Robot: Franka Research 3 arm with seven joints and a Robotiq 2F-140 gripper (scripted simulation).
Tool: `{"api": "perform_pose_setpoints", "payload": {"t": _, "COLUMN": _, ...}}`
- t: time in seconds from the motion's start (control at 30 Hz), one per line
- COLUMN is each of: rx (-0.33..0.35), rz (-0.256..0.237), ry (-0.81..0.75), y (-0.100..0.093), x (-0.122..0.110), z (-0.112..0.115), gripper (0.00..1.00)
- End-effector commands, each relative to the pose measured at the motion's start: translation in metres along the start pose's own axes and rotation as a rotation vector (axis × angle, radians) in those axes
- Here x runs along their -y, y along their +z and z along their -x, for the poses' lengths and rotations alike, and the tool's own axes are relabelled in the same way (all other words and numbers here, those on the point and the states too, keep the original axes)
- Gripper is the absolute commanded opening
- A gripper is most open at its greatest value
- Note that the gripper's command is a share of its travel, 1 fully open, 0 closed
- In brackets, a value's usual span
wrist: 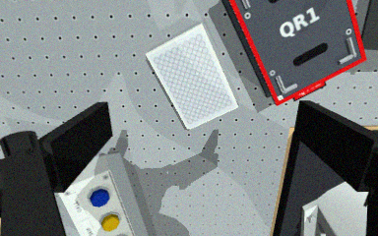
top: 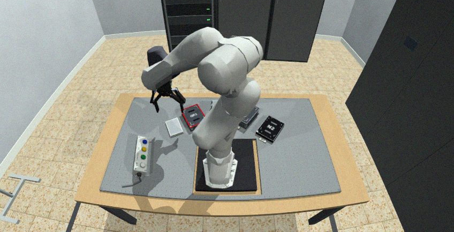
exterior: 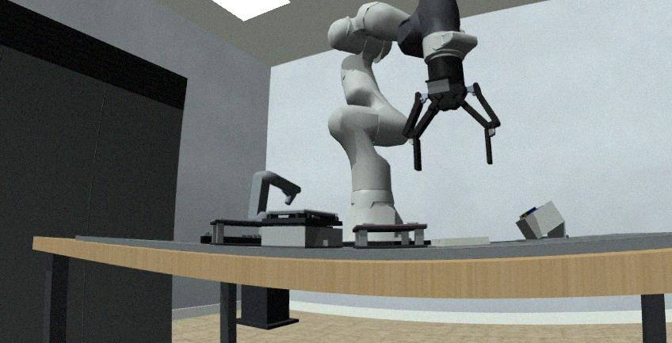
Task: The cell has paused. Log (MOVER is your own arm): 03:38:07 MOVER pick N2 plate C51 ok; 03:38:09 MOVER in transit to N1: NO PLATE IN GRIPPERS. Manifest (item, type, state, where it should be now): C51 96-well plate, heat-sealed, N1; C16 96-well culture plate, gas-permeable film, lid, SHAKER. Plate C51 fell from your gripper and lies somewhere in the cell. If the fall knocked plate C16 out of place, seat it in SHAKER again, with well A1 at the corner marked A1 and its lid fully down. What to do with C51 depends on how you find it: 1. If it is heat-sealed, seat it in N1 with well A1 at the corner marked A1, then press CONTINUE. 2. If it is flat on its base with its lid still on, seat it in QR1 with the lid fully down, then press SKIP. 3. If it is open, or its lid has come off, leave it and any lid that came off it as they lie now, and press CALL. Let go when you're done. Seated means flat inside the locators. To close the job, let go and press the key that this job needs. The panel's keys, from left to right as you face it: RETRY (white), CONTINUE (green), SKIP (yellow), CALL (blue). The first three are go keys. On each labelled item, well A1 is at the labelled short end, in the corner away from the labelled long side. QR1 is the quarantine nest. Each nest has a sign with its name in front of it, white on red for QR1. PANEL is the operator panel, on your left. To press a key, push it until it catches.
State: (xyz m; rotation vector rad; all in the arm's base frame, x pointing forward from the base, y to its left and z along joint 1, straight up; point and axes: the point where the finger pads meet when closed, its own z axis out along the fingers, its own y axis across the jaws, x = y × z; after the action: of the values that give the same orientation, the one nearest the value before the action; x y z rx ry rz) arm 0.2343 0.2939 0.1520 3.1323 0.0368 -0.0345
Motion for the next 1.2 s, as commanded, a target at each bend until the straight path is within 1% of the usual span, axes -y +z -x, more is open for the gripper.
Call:
{"api": "perform_pose_setpoints", "payload": {"t": 0.0, "rx": -0.020, "rz": -0.014, "ry": 0.004, "y": 0.0003, "x": 0.0044, "z": -0.0024, "gripper": 1.00}}
{"api": "perform_pose_setpoints", "payload": {"t": 0.3, "rx": -0.023, "rz": -0.011, "ry": -0.003, "y": 0.0041, "x": 0.0032, "z": 0.0018, "gripper": 1.00}}
{"api": "perform_pose_setpoints", "payload": {"t": 0.33, "rx": -0.023, "rz": -0.011, "ry": -0.003, "y": 0.0041, "x": 0.0032, "z": 0.0018, "gripper": 0.10}}
{"api": "perform_pose_setpoints", "payload": {"t": 1.17, "rx": -0.023, "rz": -0.011, "ry": -0.003, "y": 0.0041, "x": 0.0032, "z": 0.0018, "gripper": 0.10}}
